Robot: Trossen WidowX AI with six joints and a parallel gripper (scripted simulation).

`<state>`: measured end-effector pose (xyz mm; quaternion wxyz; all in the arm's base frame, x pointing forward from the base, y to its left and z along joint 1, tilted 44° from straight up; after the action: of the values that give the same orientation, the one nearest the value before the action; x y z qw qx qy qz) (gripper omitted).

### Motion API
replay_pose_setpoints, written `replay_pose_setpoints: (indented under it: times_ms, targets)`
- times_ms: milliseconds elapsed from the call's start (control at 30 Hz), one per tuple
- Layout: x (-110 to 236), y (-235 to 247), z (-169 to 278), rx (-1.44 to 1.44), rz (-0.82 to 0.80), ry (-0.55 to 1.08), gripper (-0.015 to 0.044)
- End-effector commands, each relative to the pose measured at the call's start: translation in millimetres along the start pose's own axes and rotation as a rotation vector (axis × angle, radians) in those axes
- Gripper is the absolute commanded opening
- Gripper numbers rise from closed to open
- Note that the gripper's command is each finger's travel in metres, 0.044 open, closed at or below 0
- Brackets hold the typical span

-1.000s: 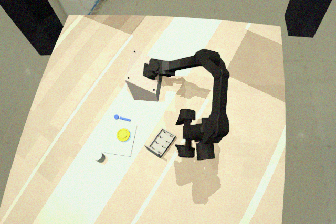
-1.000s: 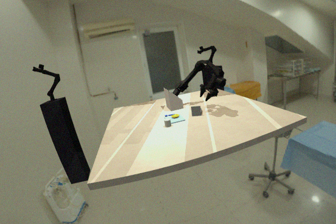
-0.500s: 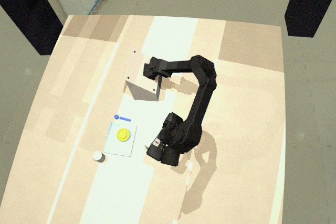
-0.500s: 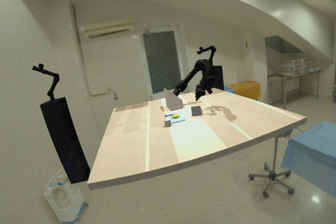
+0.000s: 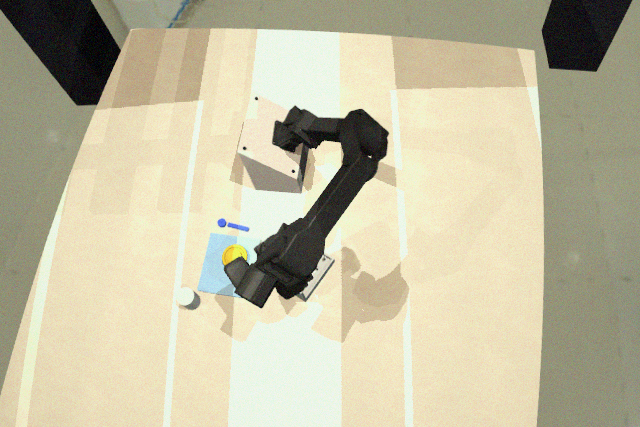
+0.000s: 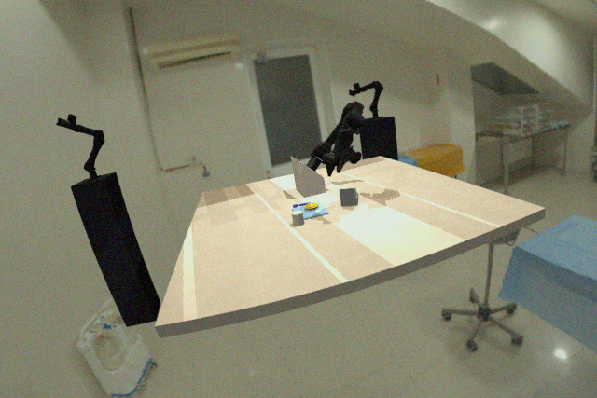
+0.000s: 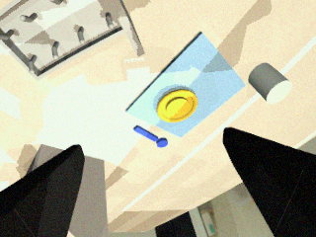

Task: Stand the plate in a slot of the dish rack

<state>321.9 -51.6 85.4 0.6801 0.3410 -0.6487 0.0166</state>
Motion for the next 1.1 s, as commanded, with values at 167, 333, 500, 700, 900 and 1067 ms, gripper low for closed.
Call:
replay_pose_setpoints:
  times_ms: [167,333,500,700,900,1067]
  targets:
    - [-1.4,-34.0,25.6,-0.225,-0.061,-0.068,0.0400]
    - [-2.9,-51.7,42.3,-0.361,-0.109,-0.109,0.0400]
    - [-5.0,-68.0,60.1,-0.501,-0.166,-0.152,0.0400]
    - [-8.3,-85.8,82.9,-0.673,-0.244,-0.208,0.0400]
    - [-11.1,-97.8,100.4,-0.798,-0.304,-0.251,0.0400]
    - [-34.7,-97.1,91.6,-0.798,-0.303,-0.252,0.0400]
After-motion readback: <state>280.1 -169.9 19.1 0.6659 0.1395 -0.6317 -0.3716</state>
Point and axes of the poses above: the point midway between the two fingers, 35 mm back from their tips, its own x axis back along the fingers, its own y axis across the jaws, z = x × y, the point moved 2 cm from there along x, back along the fingers, and after that the axes turned 13 degrees about -x, right-handed, at the moved point
